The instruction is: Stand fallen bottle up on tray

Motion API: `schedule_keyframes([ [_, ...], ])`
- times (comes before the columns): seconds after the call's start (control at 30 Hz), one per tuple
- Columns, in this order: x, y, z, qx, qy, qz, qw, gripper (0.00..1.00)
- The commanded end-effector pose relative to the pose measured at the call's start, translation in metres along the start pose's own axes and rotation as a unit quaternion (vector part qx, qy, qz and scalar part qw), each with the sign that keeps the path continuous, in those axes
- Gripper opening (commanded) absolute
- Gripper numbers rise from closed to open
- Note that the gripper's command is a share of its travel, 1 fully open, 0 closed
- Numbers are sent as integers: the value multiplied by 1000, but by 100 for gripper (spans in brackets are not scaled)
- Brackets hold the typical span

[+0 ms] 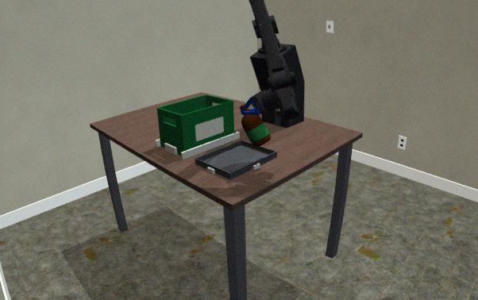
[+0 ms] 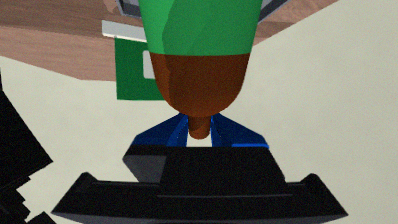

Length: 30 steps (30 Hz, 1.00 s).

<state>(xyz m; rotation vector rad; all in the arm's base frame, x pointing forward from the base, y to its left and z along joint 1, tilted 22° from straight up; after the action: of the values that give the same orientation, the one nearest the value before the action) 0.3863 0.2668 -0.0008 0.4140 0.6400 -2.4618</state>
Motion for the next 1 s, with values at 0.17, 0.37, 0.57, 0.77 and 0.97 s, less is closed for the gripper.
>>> schedule_keyframes([
  [0.17,-2,-4,-4,5,-7,4,1000,0],
  [0.37,-2,-5,-5,10,-7,4,1000,0],
  [0.57,-1,-4,-5,18,-7,3,1000,0],
  [0.77,0,-6,-6,36,-8,4,999,0],
  [0.97,1,-5,-7,59,-8,4,998,0],
])
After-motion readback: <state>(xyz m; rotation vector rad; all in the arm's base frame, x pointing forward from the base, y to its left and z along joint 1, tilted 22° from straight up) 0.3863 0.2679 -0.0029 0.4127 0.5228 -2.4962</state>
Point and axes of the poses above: the point where the finger pads meet when closed, its own y axis out along the fingers, its own x axis across the jaws, z = x × y, the point moved 3 cm from there along -y, back along the fingers, and after that the axes turned 4 degrees about y, right-handed, at the moved point
